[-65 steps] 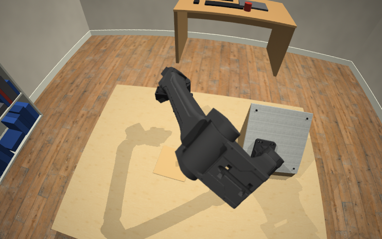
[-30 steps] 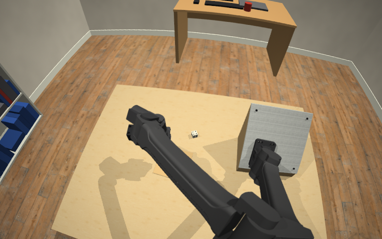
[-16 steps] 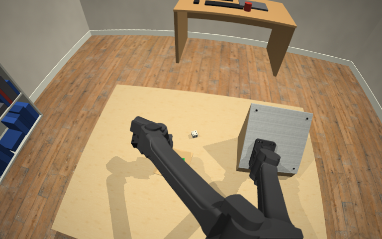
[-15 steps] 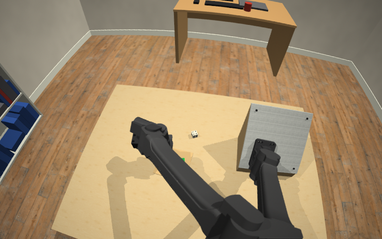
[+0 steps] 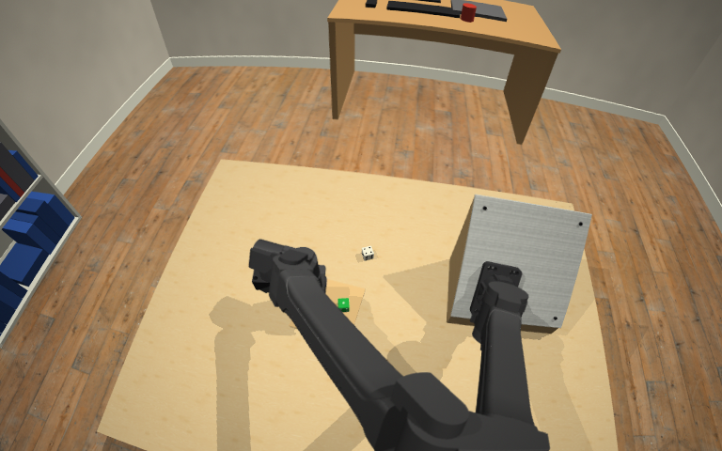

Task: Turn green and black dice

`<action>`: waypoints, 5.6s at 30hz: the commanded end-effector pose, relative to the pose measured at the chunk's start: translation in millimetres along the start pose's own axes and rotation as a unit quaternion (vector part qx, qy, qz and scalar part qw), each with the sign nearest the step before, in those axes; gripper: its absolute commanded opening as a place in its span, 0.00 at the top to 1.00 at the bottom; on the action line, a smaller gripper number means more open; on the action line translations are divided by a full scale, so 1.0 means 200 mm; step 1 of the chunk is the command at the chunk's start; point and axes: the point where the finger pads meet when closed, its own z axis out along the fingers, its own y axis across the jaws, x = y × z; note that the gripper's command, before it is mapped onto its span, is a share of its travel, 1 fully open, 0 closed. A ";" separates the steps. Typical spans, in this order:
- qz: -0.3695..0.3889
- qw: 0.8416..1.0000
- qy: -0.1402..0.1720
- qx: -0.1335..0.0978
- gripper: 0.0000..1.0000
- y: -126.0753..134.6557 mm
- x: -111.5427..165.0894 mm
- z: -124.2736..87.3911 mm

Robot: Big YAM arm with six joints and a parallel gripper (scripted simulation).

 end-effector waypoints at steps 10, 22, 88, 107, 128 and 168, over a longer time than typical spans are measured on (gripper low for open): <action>0.014 1.000 -0.020 0.005 0.80 -0.03 -0.06 -0.06; 0.013 1.000 -0.020 0.005 0.80 -0.03 -0.06 -0.06; 0.014 1.000 -0.024 0.006 0.80 -0.05 -0.10 -0.07; 0.015 1.000 -0.024 0.005 0.80 -0.05 -0.09 -0.07; 0.009 1.000 -0.017 0.004 0.80 -0.03 -0.07 -0.02; 0.007 1.000 -0.012 0.003 0.80 -0.01 -0.06 -0.01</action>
